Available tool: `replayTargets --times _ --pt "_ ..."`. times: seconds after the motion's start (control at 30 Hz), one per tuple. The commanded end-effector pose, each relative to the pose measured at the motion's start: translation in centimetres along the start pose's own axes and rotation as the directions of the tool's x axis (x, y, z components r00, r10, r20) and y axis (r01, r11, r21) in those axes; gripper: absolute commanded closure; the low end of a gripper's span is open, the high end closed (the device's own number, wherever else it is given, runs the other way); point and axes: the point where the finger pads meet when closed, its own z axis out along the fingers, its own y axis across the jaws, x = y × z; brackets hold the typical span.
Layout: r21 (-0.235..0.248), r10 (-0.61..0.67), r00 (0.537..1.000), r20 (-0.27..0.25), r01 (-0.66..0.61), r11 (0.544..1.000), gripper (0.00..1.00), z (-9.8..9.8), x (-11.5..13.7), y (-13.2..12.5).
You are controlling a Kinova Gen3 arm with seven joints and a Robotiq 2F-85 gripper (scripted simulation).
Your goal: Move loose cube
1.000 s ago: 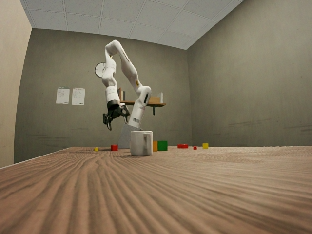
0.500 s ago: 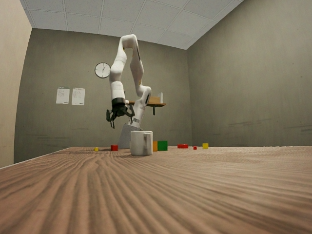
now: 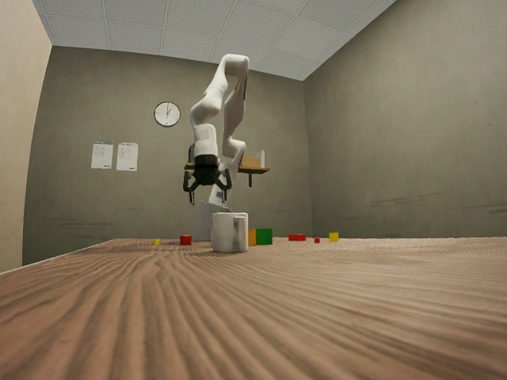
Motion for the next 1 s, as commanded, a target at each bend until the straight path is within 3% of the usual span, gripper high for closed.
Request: replayTargets --times 0.0,0.43,0.97 --pt "0.014 -0.058 0.997 -0.046 0.059 0.998 0.00 0.5 -1.0 2.4" --pt "0.045 -0.117 0.989 -0.091 0.121 0.992 0.00 0.7 -1.6 3.6" --pt "0.049 -0.121 0.988 -0.097 0.126 0.991 0.00 0.7 -1.5 3.7"
